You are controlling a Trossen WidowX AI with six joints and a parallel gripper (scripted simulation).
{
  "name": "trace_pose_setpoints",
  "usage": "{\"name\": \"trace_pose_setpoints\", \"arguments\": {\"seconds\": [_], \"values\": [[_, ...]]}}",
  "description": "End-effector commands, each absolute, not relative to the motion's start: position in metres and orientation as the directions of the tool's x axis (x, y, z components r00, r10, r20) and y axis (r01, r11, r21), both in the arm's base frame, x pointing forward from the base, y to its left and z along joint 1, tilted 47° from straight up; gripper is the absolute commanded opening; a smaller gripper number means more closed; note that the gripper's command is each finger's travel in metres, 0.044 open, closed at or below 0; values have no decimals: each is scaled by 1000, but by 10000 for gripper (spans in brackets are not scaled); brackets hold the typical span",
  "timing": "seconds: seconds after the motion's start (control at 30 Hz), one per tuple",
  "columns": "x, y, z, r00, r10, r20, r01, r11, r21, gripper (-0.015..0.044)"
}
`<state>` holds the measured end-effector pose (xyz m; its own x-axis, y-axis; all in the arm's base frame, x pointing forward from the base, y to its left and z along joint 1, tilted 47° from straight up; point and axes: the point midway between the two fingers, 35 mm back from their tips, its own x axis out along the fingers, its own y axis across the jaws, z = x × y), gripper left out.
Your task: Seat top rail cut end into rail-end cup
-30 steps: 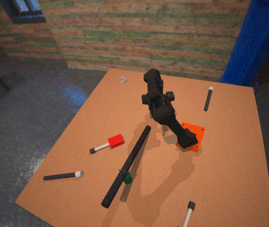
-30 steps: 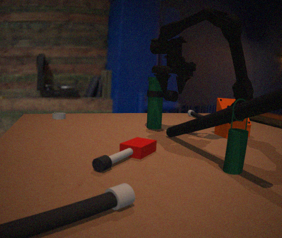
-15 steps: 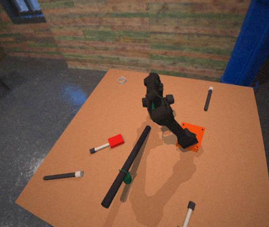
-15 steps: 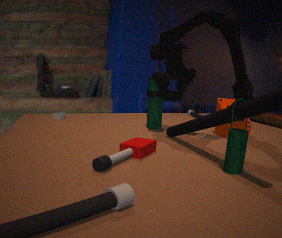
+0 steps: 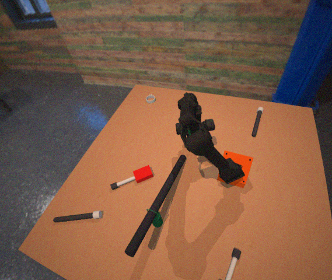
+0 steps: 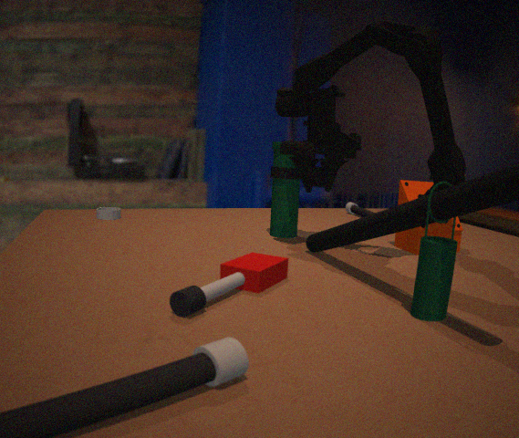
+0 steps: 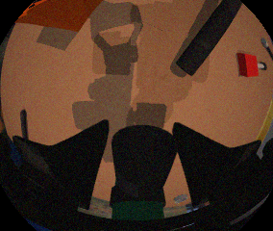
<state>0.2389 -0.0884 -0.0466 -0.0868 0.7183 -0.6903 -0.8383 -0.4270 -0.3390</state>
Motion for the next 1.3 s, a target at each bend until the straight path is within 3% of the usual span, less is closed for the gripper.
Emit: {"name": "trace_pose_setpoints", "arguments": {"seconds": [0.0,0.13,0.2,0.33,1.27], "values": [[239,-88,-47,-85,719,-690,-839,-425,-339,204],[239,-88,-47,-85,719,-690,-839,-425,-339,99],[239,-88,-47,-85,719,-690,-839,-425,-339,85],[242,-86,-46,-85,719,-689,-856,-407,-320,0],[261,-79,-41,-84,720,-689,-949,-270,-166,0]]}}
